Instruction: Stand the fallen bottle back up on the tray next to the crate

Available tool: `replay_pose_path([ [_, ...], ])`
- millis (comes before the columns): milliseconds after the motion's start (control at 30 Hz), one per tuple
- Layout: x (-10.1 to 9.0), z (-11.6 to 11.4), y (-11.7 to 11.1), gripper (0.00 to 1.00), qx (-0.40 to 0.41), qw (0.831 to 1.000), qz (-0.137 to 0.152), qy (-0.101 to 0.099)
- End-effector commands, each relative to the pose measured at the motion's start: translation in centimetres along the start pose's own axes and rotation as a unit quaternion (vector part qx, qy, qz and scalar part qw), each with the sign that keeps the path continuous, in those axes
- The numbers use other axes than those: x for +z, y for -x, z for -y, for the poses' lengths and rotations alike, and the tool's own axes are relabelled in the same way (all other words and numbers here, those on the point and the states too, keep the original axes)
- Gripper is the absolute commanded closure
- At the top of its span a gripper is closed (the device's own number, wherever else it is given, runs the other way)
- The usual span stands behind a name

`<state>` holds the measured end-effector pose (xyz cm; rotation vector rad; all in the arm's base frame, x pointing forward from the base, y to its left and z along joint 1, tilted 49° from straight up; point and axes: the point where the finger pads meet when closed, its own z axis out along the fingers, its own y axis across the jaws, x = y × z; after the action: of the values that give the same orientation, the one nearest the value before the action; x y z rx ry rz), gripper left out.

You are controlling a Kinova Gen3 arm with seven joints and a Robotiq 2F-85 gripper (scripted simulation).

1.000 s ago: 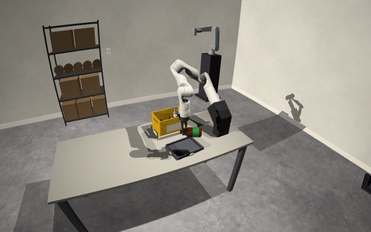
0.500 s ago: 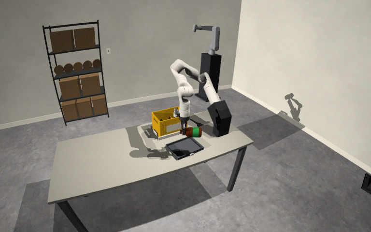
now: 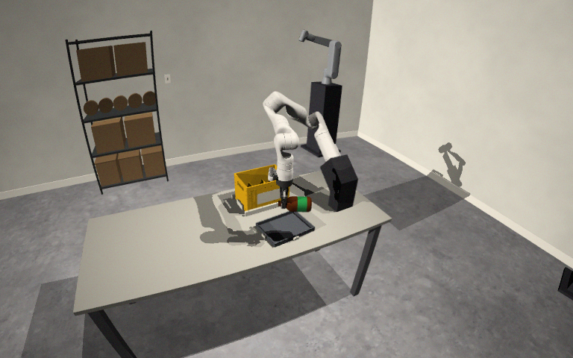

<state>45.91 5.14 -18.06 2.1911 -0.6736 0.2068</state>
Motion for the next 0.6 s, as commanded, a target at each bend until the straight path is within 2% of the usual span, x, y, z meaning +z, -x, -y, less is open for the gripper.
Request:
replay_pose_path([
  [0, -0.14, 0.06, -0.03, 1.0, 0.0, 1.0, 0.0, -0.001],
  [567, -0.14, 0.06, -0.02, 1.0, 0.005, 1.0, 0.0, -0.001],
])
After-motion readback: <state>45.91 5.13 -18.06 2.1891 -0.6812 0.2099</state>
